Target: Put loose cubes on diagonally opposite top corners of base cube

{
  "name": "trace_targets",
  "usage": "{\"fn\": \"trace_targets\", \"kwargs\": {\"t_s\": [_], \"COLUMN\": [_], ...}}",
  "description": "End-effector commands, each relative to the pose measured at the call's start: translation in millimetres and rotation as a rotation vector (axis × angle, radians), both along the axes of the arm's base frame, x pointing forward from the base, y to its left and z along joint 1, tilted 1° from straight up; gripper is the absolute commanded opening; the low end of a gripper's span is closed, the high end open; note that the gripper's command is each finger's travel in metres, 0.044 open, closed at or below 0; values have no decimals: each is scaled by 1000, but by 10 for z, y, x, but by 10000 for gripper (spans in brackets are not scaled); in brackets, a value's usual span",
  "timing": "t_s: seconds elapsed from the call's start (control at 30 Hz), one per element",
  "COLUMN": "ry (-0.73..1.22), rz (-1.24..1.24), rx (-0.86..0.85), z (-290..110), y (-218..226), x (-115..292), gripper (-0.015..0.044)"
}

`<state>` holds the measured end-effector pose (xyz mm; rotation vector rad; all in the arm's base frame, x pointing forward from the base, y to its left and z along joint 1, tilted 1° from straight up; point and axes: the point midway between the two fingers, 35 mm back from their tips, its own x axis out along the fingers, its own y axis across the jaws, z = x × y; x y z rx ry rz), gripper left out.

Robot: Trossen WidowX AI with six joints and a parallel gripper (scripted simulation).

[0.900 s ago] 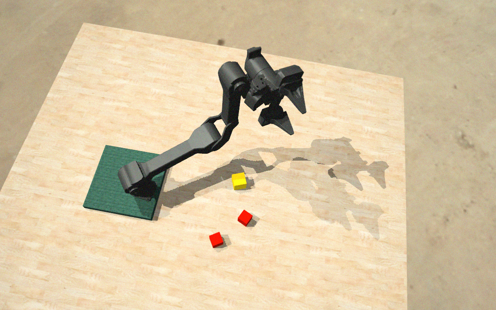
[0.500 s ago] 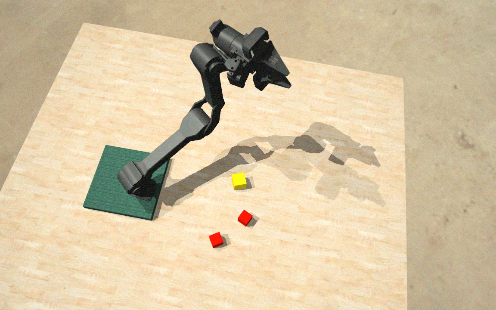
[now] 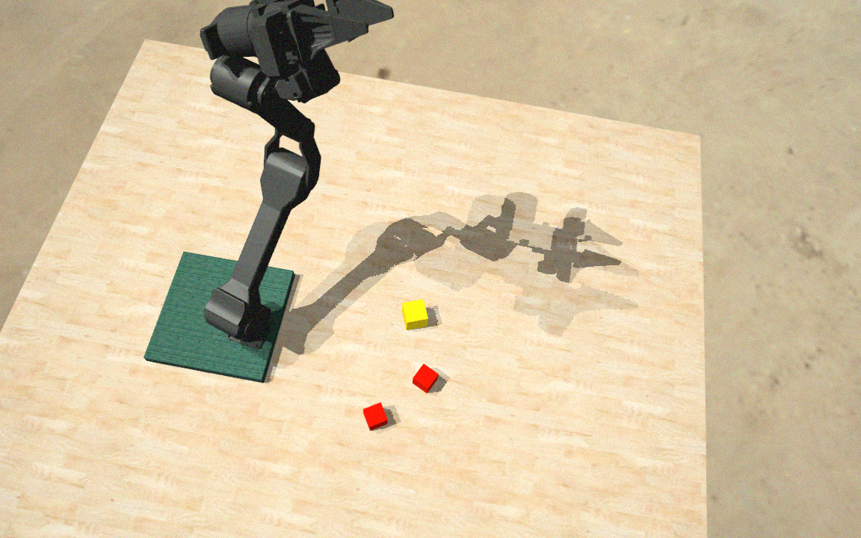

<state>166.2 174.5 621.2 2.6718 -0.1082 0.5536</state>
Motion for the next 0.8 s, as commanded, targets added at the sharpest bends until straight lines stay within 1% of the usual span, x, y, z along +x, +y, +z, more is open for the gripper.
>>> {"fn": "trace_targets", "kwargs": {"t_s": [0.0,0.2,0.37,0.57,0.77], "ry": [-85,-185,-233,-244,-200], "rz": [128,306,417,494,494], "rx": [219,572,877,1251,1620], "z": [255,505,535,342,-97], "y": [-398,-1144,-1829,-2598,-3183], "x": [-262,-485,-452,-152,373], "gripper": [265,265,265,265,265]}}
